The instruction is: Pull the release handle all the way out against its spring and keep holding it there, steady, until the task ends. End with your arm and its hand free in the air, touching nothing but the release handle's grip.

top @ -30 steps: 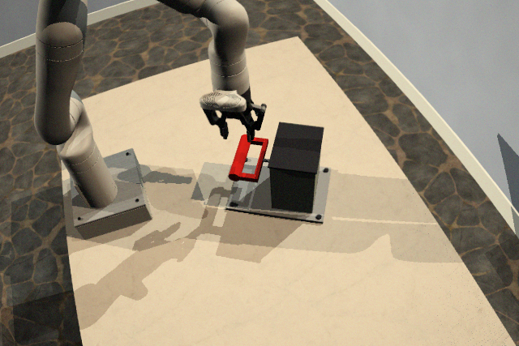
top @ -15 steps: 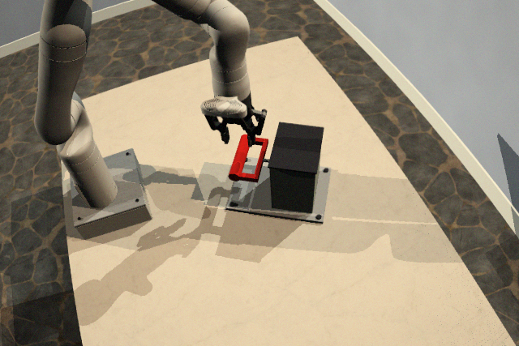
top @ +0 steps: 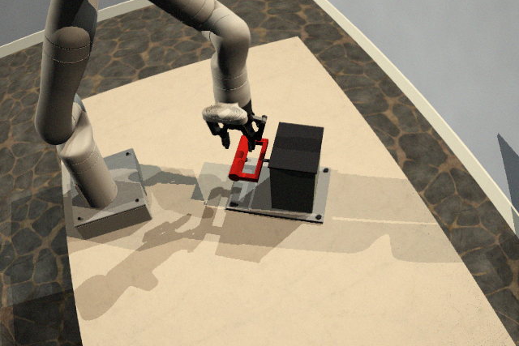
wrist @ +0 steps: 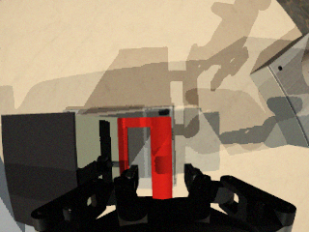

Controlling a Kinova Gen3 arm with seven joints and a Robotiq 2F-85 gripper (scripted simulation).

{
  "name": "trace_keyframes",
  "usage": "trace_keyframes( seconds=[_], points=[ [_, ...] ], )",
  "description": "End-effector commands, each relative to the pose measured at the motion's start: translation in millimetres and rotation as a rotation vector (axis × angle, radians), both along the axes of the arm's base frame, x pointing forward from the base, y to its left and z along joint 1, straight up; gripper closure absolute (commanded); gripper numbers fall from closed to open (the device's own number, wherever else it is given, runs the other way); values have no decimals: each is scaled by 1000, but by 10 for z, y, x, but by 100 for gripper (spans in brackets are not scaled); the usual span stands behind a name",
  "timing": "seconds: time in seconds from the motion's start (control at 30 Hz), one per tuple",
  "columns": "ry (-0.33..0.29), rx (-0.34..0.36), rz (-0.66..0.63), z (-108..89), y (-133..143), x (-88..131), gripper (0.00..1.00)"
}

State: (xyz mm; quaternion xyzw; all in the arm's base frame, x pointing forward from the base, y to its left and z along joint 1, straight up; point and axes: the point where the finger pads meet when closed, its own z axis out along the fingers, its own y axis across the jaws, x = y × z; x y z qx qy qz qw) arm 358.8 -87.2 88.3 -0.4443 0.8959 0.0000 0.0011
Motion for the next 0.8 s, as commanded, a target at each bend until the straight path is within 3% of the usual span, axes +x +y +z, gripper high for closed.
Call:
trace_keyframes(
  seconds=[0.0,0.77],
  points=[
    [2,1,2,-25,9,-3,45],
    [2,1,2,-75,11,-3,45]
  ],
)
